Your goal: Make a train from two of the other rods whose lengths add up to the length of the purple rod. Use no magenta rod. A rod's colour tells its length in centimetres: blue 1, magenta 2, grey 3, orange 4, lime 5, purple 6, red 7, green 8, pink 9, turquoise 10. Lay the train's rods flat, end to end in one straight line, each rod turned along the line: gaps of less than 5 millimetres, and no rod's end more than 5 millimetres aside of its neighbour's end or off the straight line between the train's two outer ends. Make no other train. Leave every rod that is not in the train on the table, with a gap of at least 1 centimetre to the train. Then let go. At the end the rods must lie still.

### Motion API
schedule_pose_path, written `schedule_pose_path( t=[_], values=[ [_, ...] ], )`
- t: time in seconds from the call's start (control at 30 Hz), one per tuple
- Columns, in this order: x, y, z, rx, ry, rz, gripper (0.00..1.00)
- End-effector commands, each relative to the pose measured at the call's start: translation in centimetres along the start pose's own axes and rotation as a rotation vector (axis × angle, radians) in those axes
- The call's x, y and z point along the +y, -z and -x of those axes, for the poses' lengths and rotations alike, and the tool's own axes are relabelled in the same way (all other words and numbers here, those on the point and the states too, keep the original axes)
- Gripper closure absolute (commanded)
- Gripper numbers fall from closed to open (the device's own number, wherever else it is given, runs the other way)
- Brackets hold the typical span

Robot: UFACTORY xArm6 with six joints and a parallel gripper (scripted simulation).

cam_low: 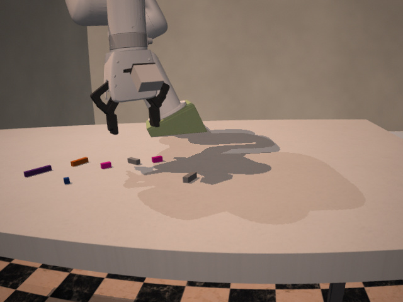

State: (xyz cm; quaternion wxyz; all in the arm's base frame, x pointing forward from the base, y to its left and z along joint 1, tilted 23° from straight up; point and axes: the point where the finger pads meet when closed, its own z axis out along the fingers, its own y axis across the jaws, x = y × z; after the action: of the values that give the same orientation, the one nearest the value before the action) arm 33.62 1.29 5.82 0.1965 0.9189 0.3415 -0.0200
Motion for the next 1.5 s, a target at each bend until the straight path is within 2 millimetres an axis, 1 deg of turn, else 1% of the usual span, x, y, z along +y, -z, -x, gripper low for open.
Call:
schedule_pose_path(
  t=[0.0, 1.4, 1.43, 1.47],
  values=[
    [0.1, 0.1, -0.1, 0.003, -0.001, 0.001, 0.0],
    [0.1, 0.1, -0.1, 0.003, -0.001, 0.001, 0.0],
    [0.5, 0.2, 0.0, 0.003, -0.001, 0.001, 0.0],
    [1.4, 0.4, 0.3, 0.003, -0.001, 0.001, 0.0]
  ],
)
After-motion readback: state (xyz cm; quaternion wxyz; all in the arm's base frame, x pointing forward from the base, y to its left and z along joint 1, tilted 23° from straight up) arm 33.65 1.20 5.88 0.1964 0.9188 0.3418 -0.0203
